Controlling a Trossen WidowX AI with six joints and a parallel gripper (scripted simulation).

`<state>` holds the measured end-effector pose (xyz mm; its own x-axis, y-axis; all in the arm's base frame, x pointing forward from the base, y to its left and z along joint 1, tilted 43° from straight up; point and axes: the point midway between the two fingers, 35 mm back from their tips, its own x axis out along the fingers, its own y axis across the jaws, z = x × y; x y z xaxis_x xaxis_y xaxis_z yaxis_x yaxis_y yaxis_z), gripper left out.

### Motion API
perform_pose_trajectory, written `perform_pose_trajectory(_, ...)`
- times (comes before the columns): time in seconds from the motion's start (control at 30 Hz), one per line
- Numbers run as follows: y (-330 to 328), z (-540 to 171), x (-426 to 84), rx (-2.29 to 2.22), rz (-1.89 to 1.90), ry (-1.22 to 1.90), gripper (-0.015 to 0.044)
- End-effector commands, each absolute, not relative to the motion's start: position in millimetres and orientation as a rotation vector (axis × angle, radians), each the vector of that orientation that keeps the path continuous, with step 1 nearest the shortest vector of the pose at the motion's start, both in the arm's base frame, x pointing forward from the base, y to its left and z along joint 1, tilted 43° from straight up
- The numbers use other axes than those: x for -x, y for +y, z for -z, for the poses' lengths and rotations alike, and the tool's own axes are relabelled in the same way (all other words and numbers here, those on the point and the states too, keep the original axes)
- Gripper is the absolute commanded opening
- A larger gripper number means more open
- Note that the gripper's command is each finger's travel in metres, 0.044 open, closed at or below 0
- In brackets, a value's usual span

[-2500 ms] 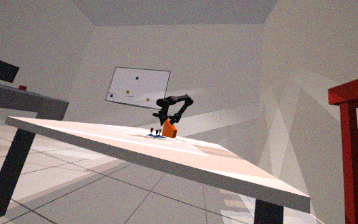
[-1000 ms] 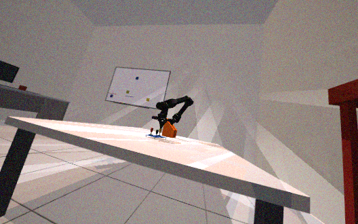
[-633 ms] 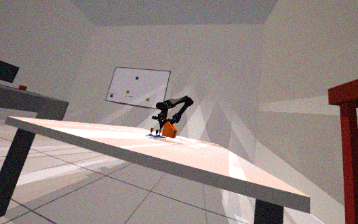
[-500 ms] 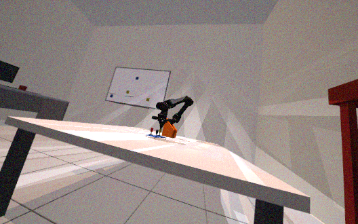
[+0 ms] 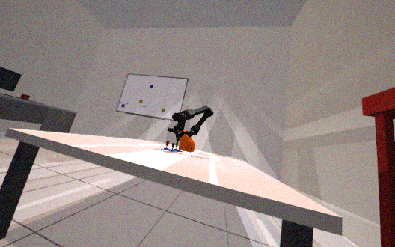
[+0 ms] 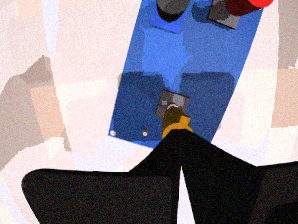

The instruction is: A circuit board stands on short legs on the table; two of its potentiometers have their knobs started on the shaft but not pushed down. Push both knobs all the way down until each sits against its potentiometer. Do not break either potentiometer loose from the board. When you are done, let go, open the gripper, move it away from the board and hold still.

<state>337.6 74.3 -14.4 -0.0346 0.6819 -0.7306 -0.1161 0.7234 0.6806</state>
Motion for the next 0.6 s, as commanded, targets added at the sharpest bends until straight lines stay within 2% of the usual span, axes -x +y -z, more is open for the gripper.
perform_pose_trajectory(0.0,77.5,16.6,-337.1,-0.49,-0.687,1.478,0.0)
perform_pose_trajectory(0.57,81.2,20.5,-336.9,-0.49,-0.688,1.478,0.0)
